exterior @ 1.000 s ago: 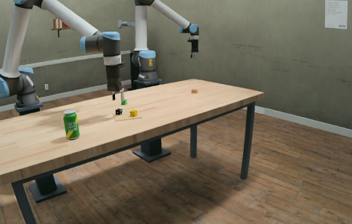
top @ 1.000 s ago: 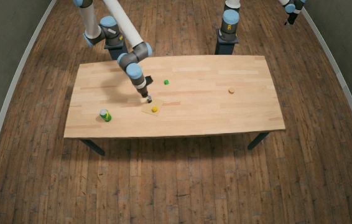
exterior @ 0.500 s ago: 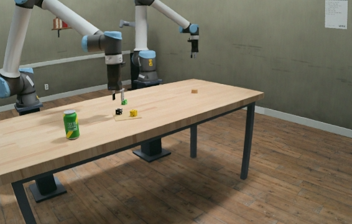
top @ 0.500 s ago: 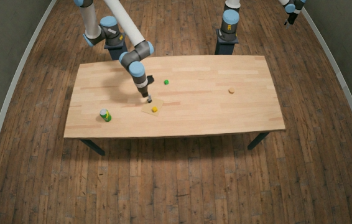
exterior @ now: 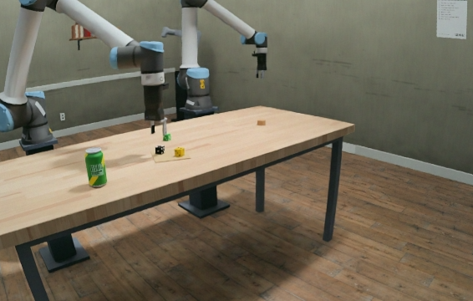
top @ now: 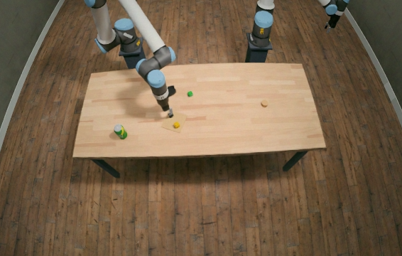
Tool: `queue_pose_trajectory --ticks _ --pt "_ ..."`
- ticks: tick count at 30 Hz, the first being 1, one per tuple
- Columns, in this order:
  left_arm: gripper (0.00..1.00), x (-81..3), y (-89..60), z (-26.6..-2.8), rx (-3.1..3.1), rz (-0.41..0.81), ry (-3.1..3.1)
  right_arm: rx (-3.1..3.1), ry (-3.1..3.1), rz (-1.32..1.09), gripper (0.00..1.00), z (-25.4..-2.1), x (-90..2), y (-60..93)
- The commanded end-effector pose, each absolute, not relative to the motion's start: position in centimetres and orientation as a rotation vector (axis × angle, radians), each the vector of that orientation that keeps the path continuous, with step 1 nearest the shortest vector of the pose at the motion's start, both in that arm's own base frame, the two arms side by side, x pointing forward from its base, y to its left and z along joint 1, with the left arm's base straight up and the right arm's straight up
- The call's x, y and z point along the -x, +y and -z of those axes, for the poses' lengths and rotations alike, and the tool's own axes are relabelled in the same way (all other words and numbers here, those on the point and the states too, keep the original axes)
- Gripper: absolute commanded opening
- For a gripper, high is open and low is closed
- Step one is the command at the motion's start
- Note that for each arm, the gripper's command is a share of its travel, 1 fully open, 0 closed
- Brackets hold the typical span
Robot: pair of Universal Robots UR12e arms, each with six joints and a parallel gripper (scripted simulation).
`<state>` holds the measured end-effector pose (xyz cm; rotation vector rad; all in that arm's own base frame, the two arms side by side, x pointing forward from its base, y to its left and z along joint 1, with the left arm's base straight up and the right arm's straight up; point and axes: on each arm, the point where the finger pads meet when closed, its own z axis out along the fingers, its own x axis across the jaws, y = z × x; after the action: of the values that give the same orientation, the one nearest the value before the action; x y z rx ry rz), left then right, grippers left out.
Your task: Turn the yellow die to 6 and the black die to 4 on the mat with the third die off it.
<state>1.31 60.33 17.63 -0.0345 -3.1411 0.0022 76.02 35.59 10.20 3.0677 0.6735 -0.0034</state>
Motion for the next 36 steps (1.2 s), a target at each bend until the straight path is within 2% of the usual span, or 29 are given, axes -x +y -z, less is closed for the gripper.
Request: queue_pose_trajectory --ticks 1,9,11,20,36 --pt "1.00 -1.3 60.4 -17.7 0.035 0.000 -3.141 -3.069 0.674 0.000 1.00 -10.9 -76.1 35.6" --pt "1.00 -1.3 60.4 -17.7 0.035 0.000 -3.141 -3.069 0.674 0.000 1.00 -15.0 -76.1 35.6" --pt "1.00 -1.3 60.4 -17.7 0.035 0.000 -3.141 -3.069 0.674 0.000 1.00 -15.0 -76.1 35.6" --pt "1.00 -1.3 60.4 -17.7 0.035 0.000 -3.141 -3.069 0.674 0.000 1.00 -19.4 -76.1 35.6" --pt "1.00 -1.3 60.4 -17.7 0.035 0.000 -3.141 -3.069 0.674 0.000 1.00 -20.0 -76.1 35.6"
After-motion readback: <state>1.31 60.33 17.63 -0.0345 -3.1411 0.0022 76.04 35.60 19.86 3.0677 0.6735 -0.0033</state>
